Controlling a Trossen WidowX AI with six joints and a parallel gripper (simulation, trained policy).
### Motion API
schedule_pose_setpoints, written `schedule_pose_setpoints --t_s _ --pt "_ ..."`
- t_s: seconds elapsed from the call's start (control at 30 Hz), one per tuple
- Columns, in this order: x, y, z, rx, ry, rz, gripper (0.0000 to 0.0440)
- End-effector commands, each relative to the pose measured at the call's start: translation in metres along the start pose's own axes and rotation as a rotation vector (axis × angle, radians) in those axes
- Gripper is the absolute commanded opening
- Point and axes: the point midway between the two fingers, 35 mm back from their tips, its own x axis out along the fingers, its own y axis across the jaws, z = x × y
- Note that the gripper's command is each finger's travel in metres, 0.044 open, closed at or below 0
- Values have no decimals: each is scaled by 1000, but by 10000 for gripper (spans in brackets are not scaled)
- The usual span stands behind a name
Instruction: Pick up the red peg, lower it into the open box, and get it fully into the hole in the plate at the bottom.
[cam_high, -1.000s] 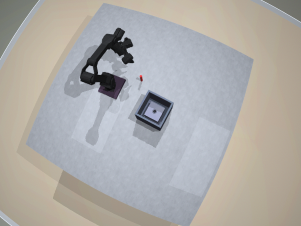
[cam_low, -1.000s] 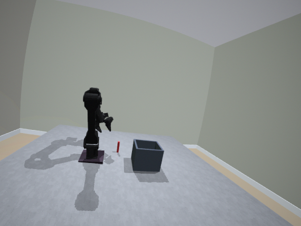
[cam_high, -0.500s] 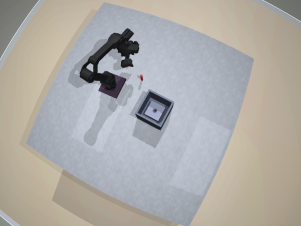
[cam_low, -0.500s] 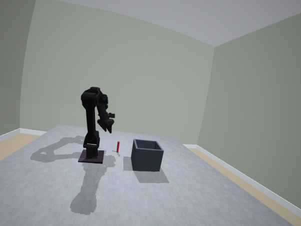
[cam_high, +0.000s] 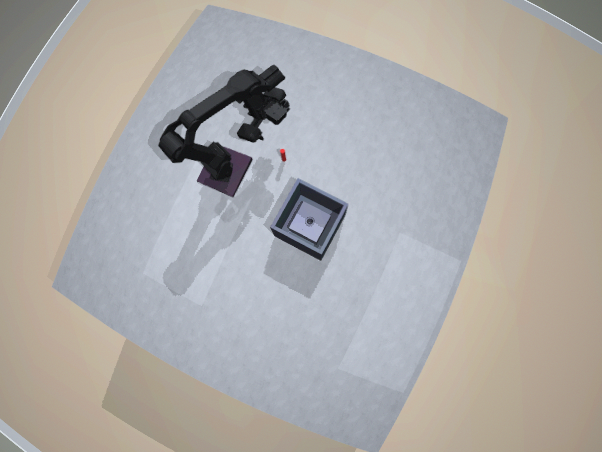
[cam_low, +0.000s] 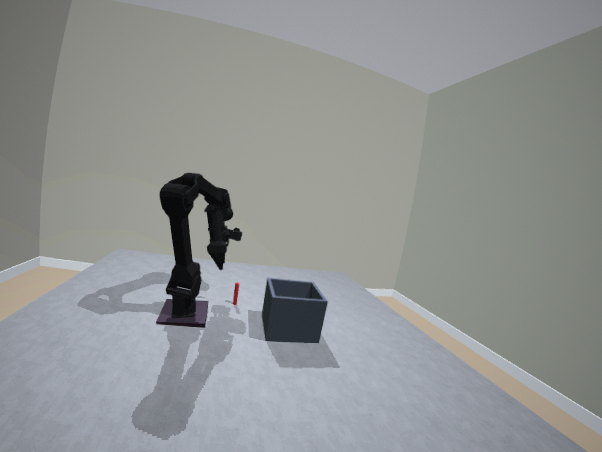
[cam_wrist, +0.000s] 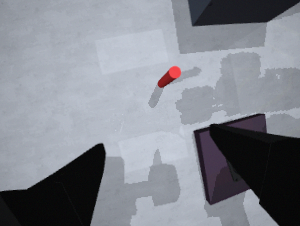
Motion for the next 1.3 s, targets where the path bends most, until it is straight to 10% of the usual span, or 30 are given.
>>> schedule_pose_setpoints --t_s 0.0,1.27 --pt "1 -4 7 134 42 -7 440" --pt "66 -40 29 946 332 -82 438"
